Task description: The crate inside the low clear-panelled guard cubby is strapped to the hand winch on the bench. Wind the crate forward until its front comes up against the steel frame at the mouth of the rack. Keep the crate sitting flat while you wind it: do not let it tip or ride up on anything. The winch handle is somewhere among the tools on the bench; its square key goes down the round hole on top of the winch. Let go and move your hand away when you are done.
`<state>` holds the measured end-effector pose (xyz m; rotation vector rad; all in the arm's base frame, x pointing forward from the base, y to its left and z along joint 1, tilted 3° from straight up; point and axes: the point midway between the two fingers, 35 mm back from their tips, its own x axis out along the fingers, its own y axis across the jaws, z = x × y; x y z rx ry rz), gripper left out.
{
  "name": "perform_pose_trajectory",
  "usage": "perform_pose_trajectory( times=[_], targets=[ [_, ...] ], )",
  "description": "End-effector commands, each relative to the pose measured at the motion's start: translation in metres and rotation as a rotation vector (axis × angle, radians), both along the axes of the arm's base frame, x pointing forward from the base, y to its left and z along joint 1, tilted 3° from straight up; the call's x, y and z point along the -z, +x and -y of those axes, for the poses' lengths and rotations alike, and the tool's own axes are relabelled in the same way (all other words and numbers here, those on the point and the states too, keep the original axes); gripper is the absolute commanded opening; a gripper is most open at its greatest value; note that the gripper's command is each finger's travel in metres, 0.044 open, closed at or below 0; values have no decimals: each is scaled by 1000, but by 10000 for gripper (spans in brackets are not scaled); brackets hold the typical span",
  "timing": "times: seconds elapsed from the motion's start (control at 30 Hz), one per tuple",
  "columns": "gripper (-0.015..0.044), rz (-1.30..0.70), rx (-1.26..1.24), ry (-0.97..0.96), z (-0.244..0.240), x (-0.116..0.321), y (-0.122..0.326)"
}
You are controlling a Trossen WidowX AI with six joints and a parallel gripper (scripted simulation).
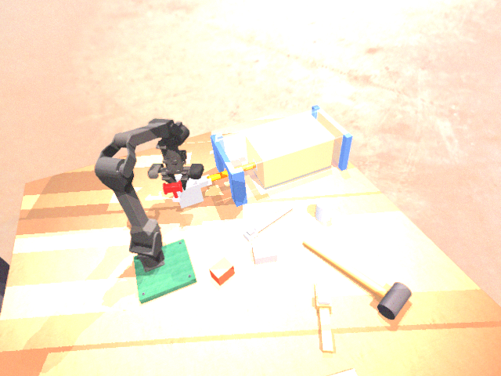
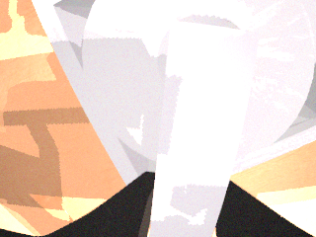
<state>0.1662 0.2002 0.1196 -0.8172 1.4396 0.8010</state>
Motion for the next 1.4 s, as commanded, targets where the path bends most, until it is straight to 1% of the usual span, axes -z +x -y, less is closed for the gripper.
perform_pose_trajectory(
  times=[0.0,1.07,1.27,1.37],
  targets=[
    [0,-1,-27,-3,0,4,1],
    [0,-7,61,-2,-2,4,-2],
    [0,1,-56,-4,1,4,3],
    [0,2,-66,-4,1,4,3]
  ],
)
